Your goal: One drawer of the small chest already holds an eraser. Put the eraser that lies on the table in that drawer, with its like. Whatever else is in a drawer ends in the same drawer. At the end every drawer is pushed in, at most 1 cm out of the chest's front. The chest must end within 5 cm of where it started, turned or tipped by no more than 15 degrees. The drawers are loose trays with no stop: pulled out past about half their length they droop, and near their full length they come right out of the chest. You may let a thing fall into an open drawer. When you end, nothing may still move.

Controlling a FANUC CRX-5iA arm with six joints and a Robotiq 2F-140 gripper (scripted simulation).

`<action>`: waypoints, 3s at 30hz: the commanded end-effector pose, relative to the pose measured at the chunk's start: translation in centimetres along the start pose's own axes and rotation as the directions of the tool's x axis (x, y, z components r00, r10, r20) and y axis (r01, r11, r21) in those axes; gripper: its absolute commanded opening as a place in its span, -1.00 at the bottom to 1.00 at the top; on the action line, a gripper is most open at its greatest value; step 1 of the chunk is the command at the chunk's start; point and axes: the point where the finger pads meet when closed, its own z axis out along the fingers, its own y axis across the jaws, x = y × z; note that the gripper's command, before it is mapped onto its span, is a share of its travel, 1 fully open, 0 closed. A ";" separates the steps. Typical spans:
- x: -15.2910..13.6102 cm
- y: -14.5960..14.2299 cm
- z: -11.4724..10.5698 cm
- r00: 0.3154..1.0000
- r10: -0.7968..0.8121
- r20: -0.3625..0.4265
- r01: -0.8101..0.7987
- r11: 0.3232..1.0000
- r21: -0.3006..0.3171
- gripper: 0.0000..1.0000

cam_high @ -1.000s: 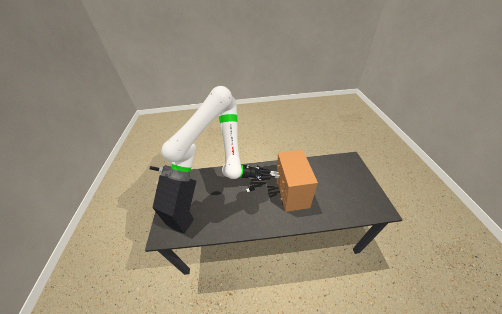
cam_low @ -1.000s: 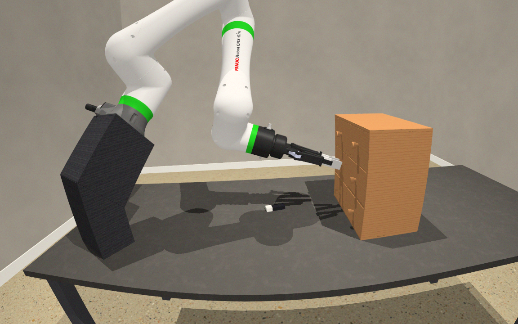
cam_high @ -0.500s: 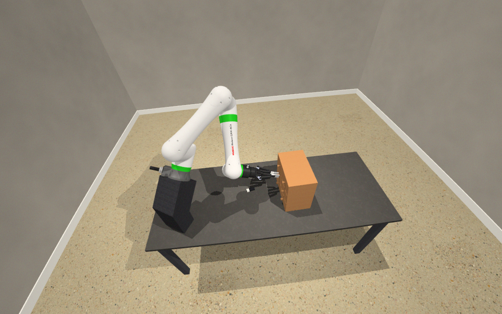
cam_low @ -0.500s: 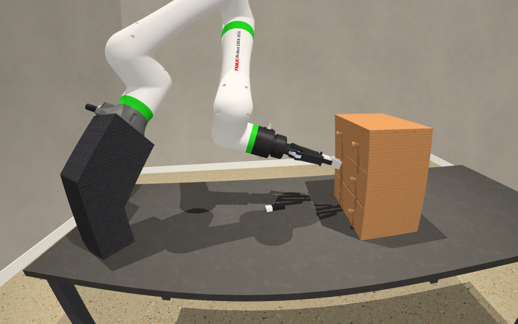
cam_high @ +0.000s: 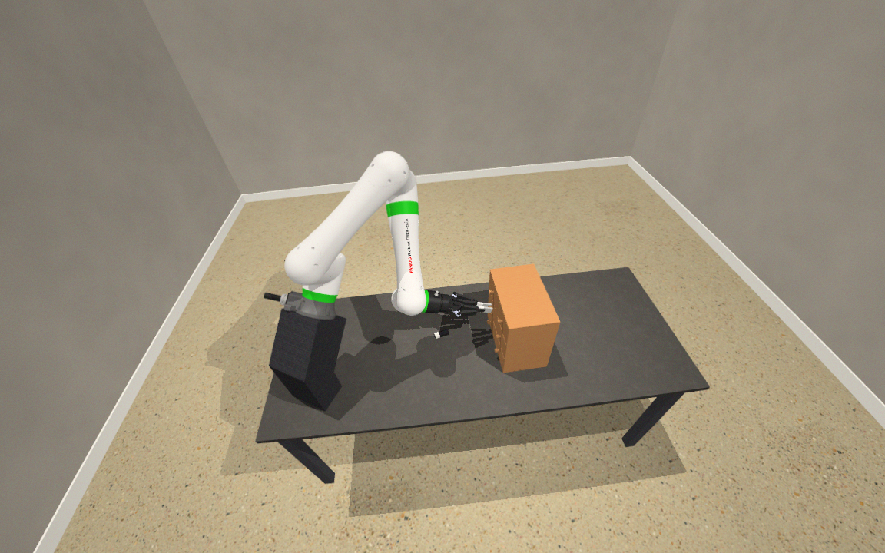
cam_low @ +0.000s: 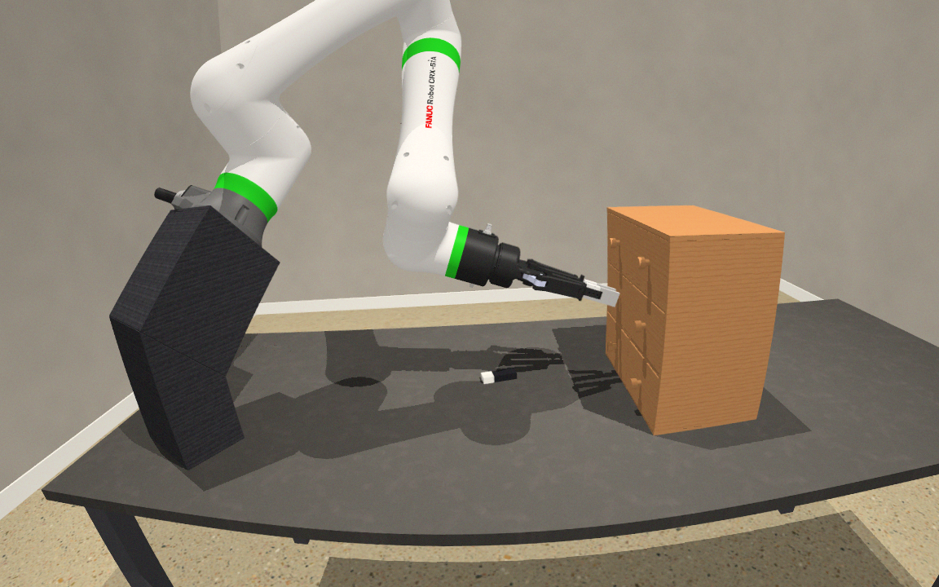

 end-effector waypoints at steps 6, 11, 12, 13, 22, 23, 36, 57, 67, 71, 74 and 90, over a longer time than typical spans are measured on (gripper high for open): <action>0.1 0.0 -0.3 1.000 0.000 0.000 0.000 1.000 0.000 -0.84; 0.2 0.0 -0.6 1.000 0.000 0.000 0.000 1.000 0.000 -0.84; 0.2 0.0 -0.7 1.000 0.000 0.000 0.000 1.000 0.000 -0.84; 0.2 0.0 -0.7 1.000 0.000 0.000 0.000 1.000 0.000 -0.84; 0.5 0.0 -1.5 1.000 0.000 0.000 0.000 1.000 0.000 -0.84; 0.6 0.0 -1.6 1.000 0.000 0.000 0.000 1.000 0.000 -0.84; 1.1 0.0 -3.1 1.000 0.000 0.000 0.000 1.000 0.000 -0.84; 2.0 0.0 -5.5 1.000 0.000 0.000 0.000 1.000 0.000 -0.84; 2.2 0.0 -6.1 1.000 0.000 0.000 0.000 1.000 0.000 -0.84; 2.3 0.0 -6.3 1.000 0.000 0.000 0.000 1.000 0.000 -0.84; 2.3 0.0 -6.4 1.000 0.000 0.000 0.000 1.000 0.000 -0.84; 2.4 0.0 -6.5 1.000 0.000 0.000 0.000 1.000 0.000 -0.84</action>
